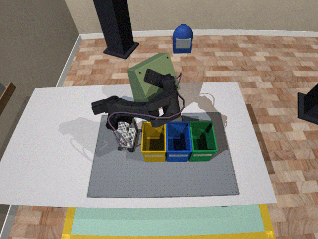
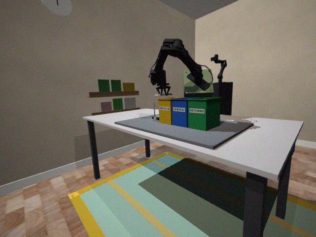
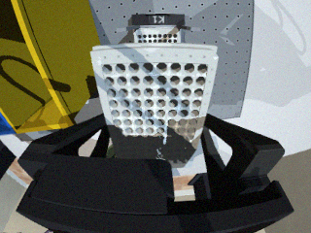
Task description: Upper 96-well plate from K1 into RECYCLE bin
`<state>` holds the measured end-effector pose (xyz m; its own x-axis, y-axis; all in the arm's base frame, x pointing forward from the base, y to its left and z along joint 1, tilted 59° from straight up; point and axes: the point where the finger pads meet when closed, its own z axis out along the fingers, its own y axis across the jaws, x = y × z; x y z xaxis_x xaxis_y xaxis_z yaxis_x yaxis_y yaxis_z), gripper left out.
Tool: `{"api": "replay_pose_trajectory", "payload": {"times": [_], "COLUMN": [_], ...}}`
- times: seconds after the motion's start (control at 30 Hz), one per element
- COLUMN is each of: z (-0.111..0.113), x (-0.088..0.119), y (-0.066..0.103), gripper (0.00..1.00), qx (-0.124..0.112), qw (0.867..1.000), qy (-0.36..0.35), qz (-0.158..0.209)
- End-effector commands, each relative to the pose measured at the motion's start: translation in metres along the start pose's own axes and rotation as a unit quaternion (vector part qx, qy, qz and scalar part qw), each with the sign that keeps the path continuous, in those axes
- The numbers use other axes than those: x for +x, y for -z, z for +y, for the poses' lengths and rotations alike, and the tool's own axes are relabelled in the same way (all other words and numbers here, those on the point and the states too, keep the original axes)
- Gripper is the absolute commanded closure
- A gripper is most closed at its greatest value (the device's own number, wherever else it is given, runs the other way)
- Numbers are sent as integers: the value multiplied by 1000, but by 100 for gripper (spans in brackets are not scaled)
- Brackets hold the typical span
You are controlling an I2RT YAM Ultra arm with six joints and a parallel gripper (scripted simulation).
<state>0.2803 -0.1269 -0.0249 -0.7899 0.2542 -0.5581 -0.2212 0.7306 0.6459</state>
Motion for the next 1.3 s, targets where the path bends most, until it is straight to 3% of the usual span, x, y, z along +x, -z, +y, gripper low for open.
{"api": "replay_pose_trajectory", "payload": {"times": [0.0,0.23,1.27], "z": [-7,-6,-6], "x": [-16,-16,-17], "y": [26,38,38], "gripper": [100,100,100], "qx": [21,21,21], "qw": [999,999,999], "qy": [21,21,21], "qz": [-18,-18,-21]}}
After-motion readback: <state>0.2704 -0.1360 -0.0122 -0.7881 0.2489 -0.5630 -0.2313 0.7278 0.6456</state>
